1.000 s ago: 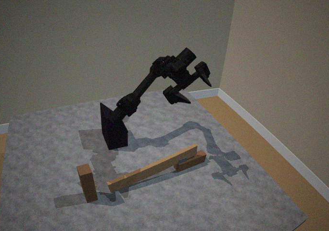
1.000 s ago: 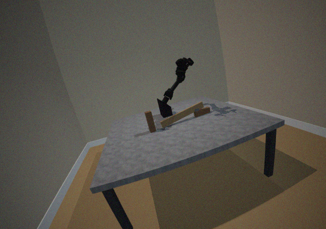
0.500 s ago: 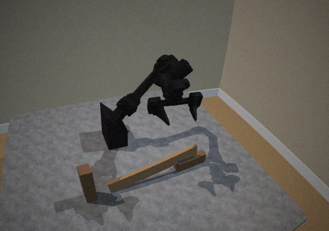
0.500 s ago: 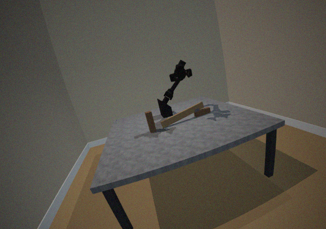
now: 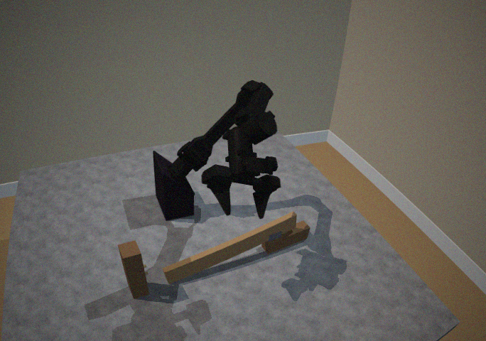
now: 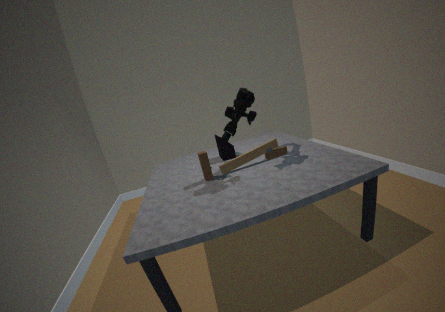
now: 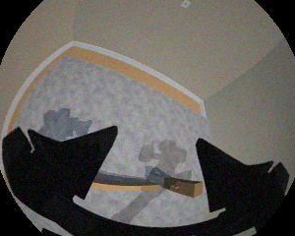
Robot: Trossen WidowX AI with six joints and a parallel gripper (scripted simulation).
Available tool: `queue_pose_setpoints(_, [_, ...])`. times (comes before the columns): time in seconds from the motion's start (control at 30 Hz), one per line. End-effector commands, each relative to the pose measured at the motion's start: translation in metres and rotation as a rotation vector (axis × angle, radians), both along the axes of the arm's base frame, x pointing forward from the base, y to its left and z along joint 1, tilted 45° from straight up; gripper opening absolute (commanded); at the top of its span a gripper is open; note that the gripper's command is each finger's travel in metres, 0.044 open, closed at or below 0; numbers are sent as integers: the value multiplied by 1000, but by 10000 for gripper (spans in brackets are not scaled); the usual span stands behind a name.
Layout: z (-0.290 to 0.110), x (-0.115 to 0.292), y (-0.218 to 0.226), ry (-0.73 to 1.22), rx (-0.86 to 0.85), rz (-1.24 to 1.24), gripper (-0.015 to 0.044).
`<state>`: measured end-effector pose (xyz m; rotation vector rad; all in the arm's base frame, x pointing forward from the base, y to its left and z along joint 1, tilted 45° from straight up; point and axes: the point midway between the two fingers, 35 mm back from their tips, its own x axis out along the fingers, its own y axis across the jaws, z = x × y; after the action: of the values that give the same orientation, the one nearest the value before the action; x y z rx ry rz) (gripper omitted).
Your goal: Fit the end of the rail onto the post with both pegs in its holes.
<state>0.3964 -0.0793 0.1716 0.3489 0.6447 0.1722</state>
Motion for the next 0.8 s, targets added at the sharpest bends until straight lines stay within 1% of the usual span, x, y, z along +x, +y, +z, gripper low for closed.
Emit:
queue_pose_setpoints(0.0, [-75,-5,13,88,-253,410,440])
queue_pose_setpoints(0.4, [-140,-26,30,67,-416,876,440])
queue_pose_setpoints(0.77, [-189,-55,49,-78,-471,1305,440])
